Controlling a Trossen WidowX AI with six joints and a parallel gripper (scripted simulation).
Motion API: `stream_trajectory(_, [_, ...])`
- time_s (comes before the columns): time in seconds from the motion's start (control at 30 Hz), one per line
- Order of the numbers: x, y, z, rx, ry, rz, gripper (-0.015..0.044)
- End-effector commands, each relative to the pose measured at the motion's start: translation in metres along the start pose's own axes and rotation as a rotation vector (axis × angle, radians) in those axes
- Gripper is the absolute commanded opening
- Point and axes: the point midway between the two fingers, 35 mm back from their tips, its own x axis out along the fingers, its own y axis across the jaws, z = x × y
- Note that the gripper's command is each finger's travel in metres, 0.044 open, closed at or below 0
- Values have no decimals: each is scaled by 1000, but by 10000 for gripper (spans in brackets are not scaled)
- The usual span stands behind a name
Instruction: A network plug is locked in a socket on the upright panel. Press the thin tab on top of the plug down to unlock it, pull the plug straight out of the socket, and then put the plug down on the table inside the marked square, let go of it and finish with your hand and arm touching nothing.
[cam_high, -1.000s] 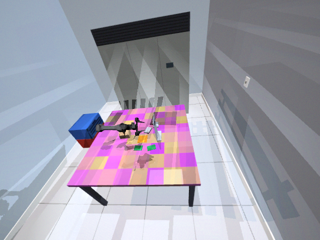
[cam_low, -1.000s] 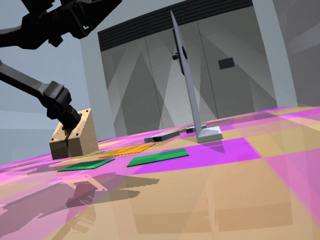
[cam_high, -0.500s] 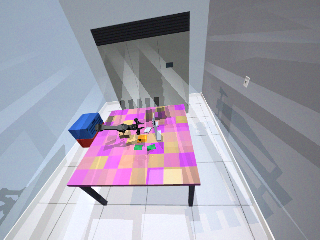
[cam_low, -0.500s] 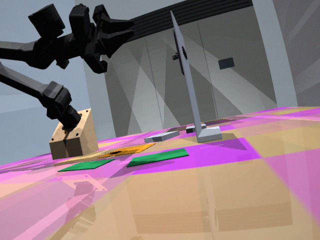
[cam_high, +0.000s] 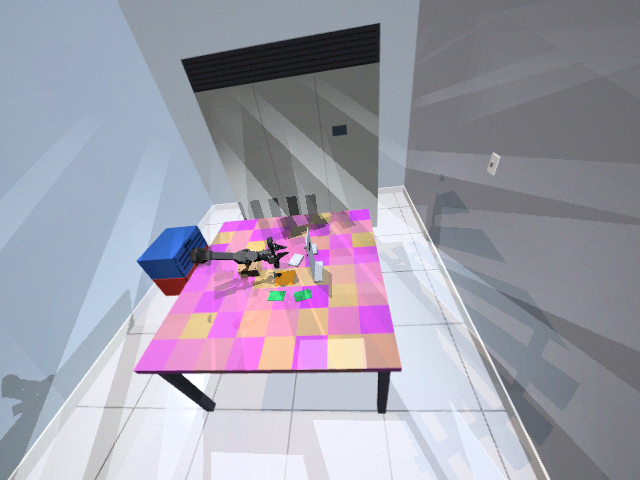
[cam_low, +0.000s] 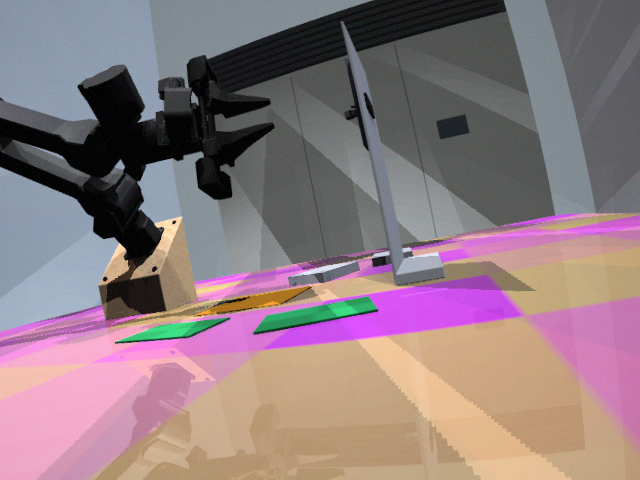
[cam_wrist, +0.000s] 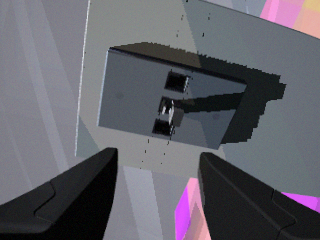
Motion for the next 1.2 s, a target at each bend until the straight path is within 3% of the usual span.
stream_trajectory(0.0, [-6,-7,-18,84,29,10,156])
stream_trajectory(0.3, [-11,-14,-35,163,57,14,156])
stream_trajectory(1.17, [36,-14,-23,163,55,16,156])
